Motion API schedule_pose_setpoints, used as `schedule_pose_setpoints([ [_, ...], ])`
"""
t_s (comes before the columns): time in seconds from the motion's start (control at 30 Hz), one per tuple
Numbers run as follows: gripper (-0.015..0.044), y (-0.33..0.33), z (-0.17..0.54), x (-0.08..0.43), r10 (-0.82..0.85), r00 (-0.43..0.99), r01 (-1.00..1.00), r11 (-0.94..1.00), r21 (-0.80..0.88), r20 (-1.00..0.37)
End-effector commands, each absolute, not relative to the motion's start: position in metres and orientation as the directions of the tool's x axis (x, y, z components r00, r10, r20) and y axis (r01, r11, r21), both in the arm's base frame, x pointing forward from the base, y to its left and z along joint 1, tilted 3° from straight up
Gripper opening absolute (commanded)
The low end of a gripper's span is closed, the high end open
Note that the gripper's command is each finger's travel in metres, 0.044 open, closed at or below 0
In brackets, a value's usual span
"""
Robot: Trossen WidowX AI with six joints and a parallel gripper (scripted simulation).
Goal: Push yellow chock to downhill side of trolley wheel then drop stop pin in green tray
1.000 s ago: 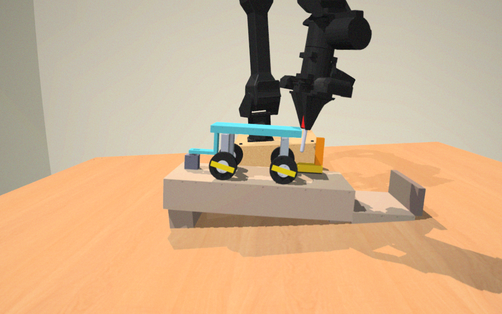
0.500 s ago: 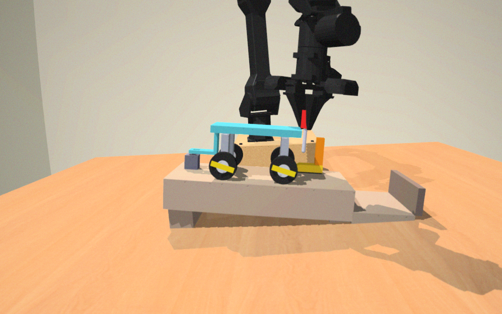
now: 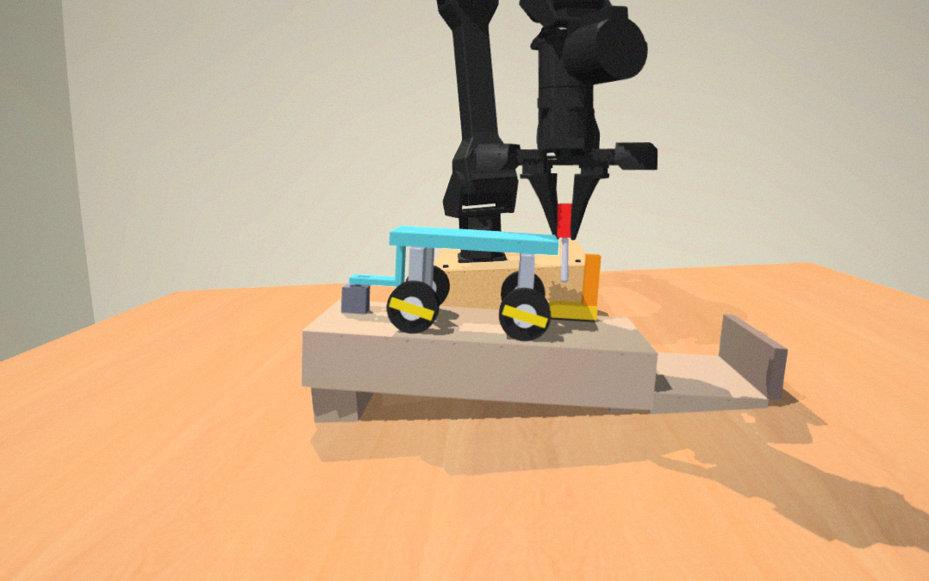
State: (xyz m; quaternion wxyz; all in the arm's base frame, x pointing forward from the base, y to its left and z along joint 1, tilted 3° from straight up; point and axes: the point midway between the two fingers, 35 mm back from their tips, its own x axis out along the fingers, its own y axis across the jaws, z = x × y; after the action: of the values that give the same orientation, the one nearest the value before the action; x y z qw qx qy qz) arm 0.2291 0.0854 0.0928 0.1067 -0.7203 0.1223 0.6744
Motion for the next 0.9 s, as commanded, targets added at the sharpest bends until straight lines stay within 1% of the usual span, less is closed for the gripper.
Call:
schedule_pose_setpoints([
  [0.0,0.0000,0.084,0.094,0.228,-0.003,0.065,-0.193,-0.981,-0.009,-0.998],
  [0.13,0.0000,0.084,0.094,0.229,0.010,0.066,-0.121,-0.992,-0.018,-0.998],
  [0.37,0.0000,0.084,0.093,0.228,0.010,0.066,-0.121,-0.992,-0.018,-0.998],
  [0.77,0.0000,0.085,0.073,0.212,0.010,0.064,-0.121,-0.992,-0.018,-0.998],
  [0.87,0.0000,0.086,0.069,0.212,0.041,0.066,-0.120,-0.992,-0.049,-0.997],
])
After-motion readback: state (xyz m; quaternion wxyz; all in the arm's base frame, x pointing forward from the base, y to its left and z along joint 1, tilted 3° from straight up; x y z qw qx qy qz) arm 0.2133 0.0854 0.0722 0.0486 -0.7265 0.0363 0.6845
